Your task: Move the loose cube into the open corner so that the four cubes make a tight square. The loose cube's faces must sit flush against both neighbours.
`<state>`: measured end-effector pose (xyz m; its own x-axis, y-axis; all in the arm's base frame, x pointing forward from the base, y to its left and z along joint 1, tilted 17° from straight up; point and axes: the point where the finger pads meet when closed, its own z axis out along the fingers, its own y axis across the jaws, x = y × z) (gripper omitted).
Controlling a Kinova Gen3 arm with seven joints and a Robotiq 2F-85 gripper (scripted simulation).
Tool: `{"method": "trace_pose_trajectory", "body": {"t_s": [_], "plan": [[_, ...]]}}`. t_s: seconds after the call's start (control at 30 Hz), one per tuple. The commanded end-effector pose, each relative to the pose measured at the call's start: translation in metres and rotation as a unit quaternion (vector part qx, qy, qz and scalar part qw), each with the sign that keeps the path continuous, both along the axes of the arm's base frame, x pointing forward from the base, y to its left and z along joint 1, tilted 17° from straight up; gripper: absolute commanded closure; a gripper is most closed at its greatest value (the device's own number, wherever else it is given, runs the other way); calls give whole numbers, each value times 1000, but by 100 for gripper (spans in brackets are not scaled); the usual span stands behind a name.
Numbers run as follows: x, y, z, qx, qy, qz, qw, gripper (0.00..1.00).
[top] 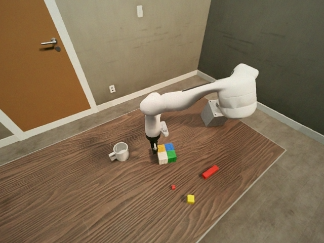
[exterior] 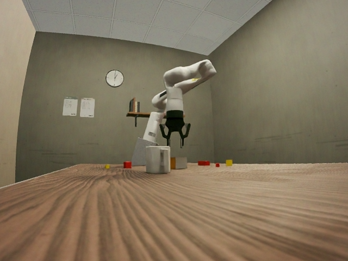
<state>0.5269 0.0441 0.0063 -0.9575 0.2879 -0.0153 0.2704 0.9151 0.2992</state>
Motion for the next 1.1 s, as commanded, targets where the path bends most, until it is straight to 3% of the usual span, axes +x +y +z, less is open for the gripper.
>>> {"method": "trace_pose_trajectory", "body": {"t_s": [0.0, 0.27, 1.07], "plan": [[-2, -3, 10, 3, 1, -6, 1000, 46], [-3, -6, 19, 3, 1, -6, 1000, 46], [-3, -7, 21, 3, 1, -6, 1000, 46]]}}
